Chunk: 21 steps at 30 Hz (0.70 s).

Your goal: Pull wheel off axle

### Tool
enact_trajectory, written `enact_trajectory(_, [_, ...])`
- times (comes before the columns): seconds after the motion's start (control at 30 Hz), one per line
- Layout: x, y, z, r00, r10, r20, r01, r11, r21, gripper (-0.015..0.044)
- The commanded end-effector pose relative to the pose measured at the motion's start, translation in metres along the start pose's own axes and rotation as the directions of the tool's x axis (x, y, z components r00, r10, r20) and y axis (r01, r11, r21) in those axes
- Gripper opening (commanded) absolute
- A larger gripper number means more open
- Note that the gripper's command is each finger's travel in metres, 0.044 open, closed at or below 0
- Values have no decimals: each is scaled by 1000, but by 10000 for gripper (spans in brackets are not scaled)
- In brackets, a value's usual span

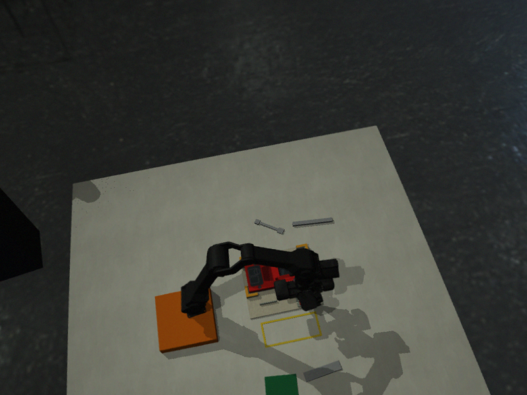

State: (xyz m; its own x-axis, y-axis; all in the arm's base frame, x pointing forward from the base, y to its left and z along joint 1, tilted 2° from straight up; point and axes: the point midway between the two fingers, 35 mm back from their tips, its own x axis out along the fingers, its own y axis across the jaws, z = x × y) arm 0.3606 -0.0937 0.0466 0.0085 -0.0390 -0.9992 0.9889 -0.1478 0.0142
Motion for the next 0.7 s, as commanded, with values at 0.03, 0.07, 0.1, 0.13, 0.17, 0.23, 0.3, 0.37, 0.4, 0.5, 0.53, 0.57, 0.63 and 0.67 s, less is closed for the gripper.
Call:
enact_trajectory(0.03, [-3,1,0,1000,3,-1,-3,1000,0,0])
enact_trajectory(0.07, [-3,1,0,1000,3,-1,-3,1000,0,0])
enact_trajectory(0.1, [-4,1,0,1000,3,-1,-3,1000,-1,0])
enact_trajectory(0.13, [-4,1,0,1000,3,-1,-3,1000,-1,0])
enact_trajectory(0.17, [-4,1,0,1000,3,-1,-3,1000,-1,0])
enact_trajectory(0.23, [-5,1,0,1000,3,-1,-3,1000,-1,0])
enact_trajectory(0.3, [-6,1,0,1000,3,-1,-3,1000,-1,0])
enact_trajectory(0.37, [-6,1,0,1000,3,-1,-3,1000,-1,0])
enact_trajectory(0.4, [-7,1,0,1000,3,-1,-3,1000,-1,0])
enact_trajectory(0.5, [-8,1,0,1000,3,-1,-3,1000,-1,0])
enact_trajectory(0.53, [-8,1,0,1000,3,-1,-3,1000,-1,0])
enact_trajectory(0.57, [-8,1,0,1000,3,-1,-3,1000,-1,0])
enact_trajectory(0.63, [-9,1,0,1000,3,-1,-3,1000,-1,0])
enact_trajectory(0.67, [-9,1,0,1000,3,-1,-3,1000,-1,0])
